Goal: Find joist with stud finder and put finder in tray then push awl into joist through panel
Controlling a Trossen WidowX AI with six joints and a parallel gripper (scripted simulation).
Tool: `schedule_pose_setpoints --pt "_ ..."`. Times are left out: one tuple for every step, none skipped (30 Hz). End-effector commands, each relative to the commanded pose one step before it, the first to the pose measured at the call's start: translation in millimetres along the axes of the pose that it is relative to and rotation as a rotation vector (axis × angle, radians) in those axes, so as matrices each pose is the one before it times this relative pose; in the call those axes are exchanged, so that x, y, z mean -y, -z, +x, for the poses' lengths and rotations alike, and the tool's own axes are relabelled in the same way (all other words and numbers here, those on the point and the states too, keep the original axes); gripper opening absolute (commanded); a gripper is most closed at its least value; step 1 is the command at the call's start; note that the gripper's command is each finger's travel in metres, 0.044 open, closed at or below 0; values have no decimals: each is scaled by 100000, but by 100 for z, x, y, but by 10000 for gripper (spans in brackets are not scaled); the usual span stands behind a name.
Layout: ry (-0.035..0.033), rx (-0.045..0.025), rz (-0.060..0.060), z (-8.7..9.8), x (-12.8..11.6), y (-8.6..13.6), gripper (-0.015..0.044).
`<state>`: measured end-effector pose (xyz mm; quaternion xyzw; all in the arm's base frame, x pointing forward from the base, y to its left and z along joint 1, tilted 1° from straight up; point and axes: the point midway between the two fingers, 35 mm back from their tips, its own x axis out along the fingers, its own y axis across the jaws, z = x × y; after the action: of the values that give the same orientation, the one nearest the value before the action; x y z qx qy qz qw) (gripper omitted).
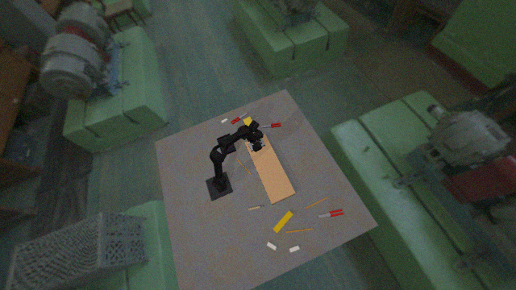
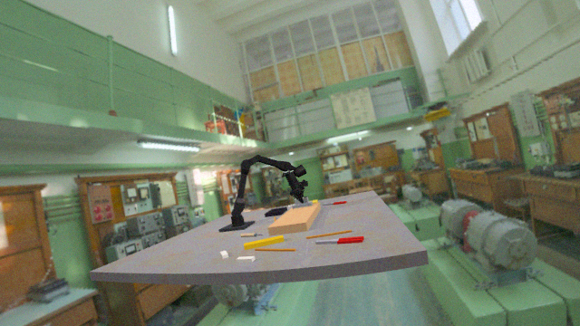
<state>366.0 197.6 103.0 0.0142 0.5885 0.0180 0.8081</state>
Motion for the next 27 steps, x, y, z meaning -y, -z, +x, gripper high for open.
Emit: schedule_pose_setpoints --pt "6 96 157 16 165 -72 0" --pt "14 1 -4 2 148 0 0" --pt "14 1 -4 2 148 0 0" --pt "14 1 -4 2 148 0 0" --pt "14 1 -4 2 148 0 0" --pt "14 1 -4 2 148 0 0" --pt "14 1 -4 2 148 0 0" --pt "14 1 -4 1 148 0 0" --pt "14 1 -4 1 148 0 0" --pt "14 1 -4 1 148 0 0" --pt "14 1 -4 1 148 0 0" --pt "14 1 -4 1 148 0 0" --pt "14 1 -4 1 148 0 0" --pt "14 1 -4 1 148 0 0" --pt "14 1 -4 1 148 0 0" --pt "14 1 -4 1 148 0 0" --pt "14 1 -4 1 148 0 0" --pt "14 1 -4 1 148 0 0" --pt "14 1 -4 1 148 0 0" --pt "14 1 -4 1 148 0 0" --pt "14 1 -4 1 148 0 0" --pt "14 1 -4 1 148 0 0" --pt "14 1 -4 1 148 0 0" --pt "14 1 -4 1 148 0 0" --pt "14 1 -4 1 148 0 0" --pt "14 1 -4 1 148 0 0" --pt "14 1 -4 1 148 0 0"
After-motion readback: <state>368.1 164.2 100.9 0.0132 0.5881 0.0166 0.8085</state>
